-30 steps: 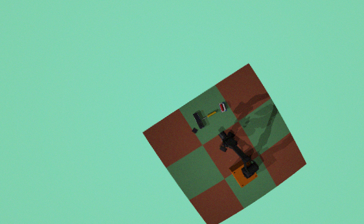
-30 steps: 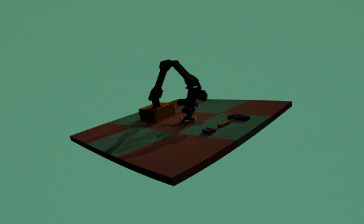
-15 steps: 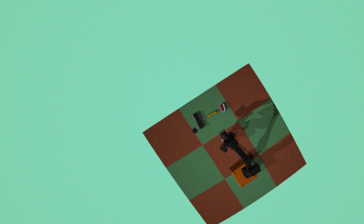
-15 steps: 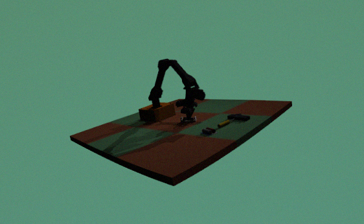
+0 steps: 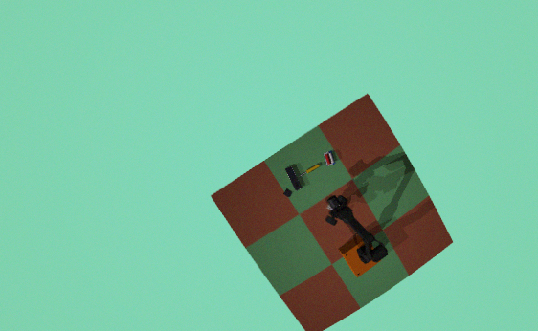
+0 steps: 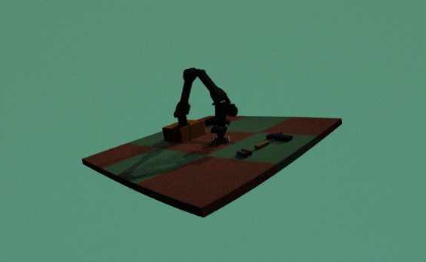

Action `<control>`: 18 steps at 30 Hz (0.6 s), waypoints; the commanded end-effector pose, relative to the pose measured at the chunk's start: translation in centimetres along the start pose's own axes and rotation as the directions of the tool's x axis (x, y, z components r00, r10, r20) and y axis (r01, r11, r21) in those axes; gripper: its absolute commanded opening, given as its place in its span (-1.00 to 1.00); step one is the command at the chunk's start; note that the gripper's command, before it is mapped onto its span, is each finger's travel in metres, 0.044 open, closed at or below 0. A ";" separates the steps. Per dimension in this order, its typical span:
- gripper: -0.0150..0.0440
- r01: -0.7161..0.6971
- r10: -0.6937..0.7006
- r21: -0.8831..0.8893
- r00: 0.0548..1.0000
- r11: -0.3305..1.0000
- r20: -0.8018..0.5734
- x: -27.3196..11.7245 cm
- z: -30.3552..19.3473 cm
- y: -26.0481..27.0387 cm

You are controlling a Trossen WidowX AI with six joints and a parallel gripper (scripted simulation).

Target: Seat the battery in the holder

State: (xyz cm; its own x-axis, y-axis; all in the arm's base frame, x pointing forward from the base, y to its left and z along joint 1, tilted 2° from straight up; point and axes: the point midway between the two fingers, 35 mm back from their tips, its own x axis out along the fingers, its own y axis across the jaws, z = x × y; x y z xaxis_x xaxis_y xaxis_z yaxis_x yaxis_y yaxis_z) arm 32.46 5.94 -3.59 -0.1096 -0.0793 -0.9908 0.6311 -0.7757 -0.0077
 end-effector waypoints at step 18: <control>-0.27 -0.001 0.001 -0.009 1.000 1.000 -0.022 0.2 1.2 -0.1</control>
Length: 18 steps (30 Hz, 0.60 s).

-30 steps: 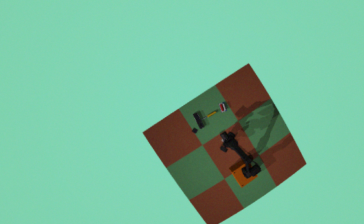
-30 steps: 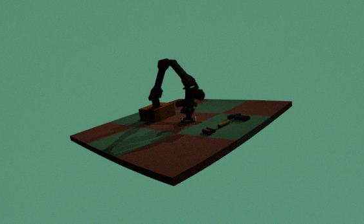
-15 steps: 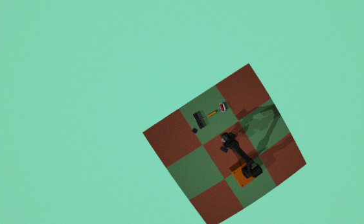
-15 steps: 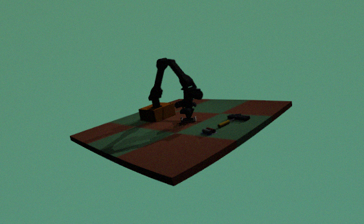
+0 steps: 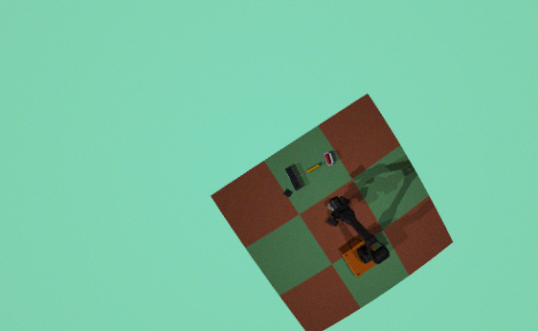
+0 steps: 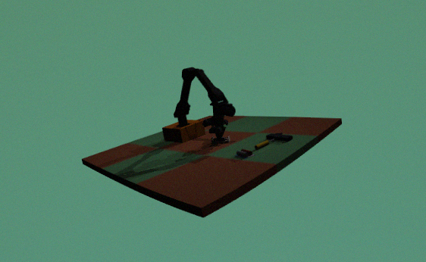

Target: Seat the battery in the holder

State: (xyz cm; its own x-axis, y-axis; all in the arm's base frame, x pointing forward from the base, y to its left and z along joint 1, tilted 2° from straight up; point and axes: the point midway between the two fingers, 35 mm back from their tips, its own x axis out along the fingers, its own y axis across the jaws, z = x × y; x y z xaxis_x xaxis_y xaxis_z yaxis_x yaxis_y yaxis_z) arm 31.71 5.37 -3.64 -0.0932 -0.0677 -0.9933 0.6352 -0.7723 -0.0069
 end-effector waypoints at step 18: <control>0.08 -0.001 0.001 -0.003 1.000 1.000 -0.005 0.1 0.3 0.0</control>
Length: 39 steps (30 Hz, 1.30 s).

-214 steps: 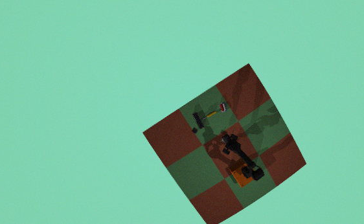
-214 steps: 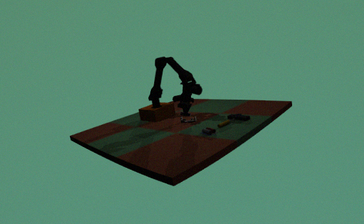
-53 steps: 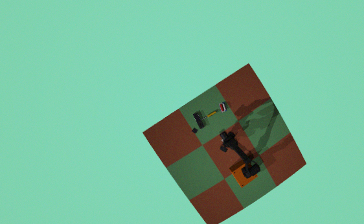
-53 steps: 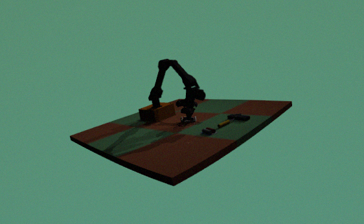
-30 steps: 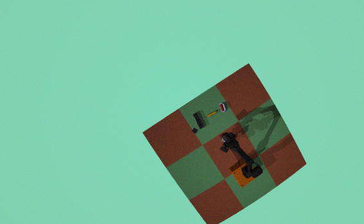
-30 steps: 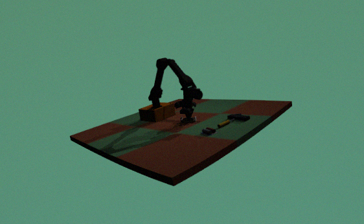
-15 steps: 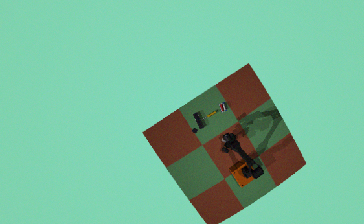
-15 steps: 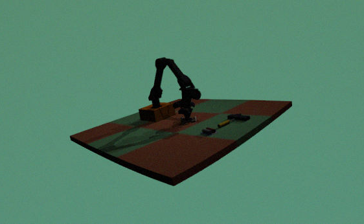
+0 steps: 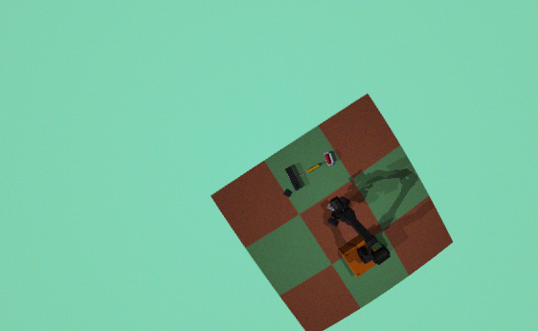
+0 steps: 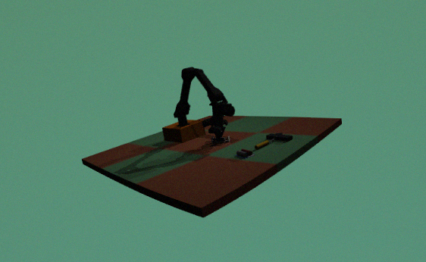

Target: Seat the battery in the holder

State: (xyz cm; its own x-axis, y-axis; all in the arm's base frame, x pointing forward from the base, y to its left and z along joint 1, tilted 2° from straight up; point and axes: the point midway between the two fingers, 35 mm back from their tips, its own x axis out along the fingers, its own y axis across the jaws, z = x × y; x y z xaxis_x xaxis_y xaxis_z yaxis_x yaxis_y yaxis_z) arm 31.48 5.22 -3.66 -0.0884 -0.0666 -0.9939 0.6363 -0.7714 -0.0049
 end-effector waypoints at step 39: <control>1.00 0.000 0.000 0.000 1.000 1.000 0.000 -8.8 1.0 -0.4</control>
